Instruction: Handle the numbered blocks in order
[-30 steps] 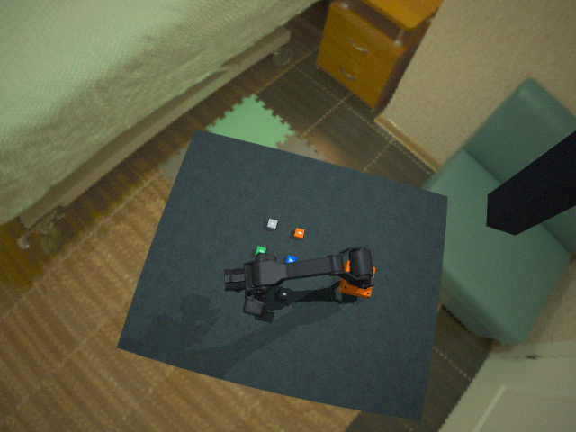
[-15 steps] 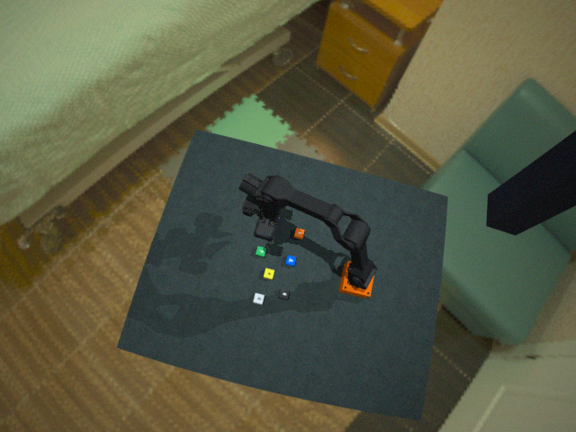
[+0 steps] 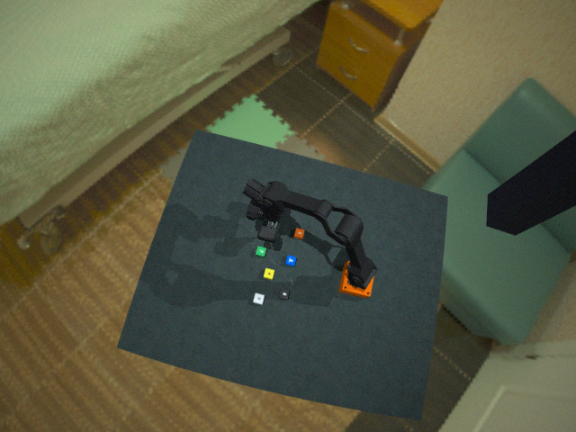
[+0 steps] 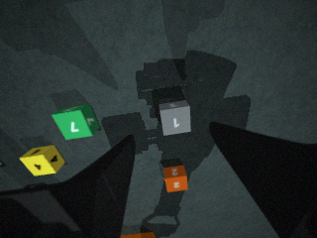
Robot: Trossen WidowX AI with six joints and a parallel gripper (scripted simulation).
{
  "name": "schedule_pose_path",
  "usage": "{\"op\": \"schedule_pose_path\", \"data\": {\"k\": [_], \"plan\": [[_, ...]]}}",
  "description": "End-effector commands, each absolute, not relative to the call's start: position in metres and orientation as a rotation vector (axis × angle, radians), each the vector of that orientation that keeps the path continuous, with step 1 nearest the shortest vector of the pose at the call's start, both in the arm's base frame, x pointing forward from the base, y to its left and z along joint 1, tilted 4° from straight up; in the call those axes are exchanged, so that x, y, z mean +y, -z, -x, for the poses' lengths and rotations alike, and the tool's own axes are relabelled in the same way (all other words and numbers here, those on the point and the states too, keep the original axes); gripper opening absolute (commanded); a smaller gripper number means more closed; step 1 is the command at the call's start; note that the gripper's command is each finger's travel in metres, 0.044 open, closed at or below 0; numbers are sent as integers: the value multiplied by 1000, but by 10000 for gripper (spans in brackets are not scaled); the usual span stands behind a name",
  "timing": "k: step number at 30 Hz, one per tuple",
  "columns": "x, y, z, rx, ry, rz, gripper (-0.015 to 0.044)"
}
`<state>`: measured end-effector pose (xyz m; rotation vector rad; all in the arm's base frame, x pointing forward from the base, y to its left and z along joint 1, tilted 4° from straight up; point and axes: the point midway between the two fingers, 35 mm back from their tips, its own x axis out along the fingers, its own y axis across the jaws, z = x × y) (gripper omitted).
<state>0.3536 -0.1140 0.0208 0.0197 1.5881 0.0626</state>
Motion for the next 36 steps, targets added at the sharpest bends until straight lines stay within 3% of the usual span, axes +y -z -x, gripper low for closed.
{"op": "schedule_pose_path", "data": {"k": [1, 28, 36], "plan": [[-115, -19, -356, 1570, -57, -13, 400], [-113, 18, -356, 1570, -58, -13, 400], [-113, 18, -356, 1570, -58, -13, 190]]}}
